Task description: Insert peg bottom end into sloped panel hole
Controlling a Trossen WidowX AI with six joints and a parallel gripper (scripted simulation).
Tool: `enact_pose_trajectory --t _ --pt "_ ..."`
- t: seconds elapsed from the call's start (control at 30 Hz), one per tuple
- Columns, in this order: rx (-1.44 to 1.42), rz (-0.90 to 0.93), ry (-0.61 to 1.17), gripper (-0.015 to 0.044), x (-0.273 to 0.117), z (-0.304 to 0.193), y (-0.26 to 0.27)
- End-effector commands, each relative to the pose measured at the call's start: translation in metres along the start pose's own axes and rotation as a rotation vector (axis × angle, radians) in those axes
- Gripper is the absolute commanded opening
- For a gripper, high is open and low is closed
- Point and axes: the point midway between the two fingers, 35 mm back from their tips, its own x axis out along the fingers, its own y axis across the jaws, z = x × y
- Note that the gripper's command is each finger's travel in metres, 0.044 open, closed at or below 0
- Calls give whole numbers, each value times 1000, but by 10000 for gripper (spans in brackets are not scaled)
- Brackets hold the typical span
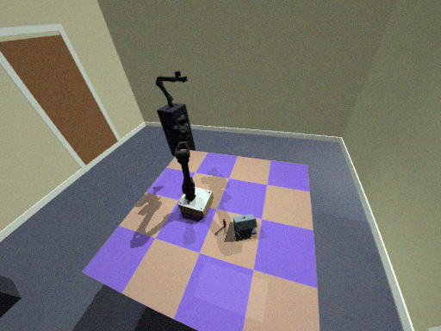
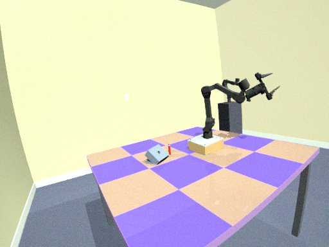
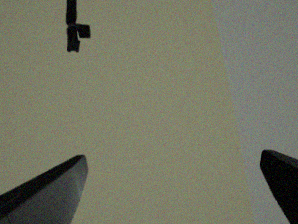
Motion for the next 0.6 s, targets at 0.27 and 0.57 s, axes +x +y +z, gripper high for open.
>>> enact_pose_trajectory --t 0.27,0.57 --pt "22 83 106 440 -5 -55 15" --pt "89 160 210 440 -15 -102 35"
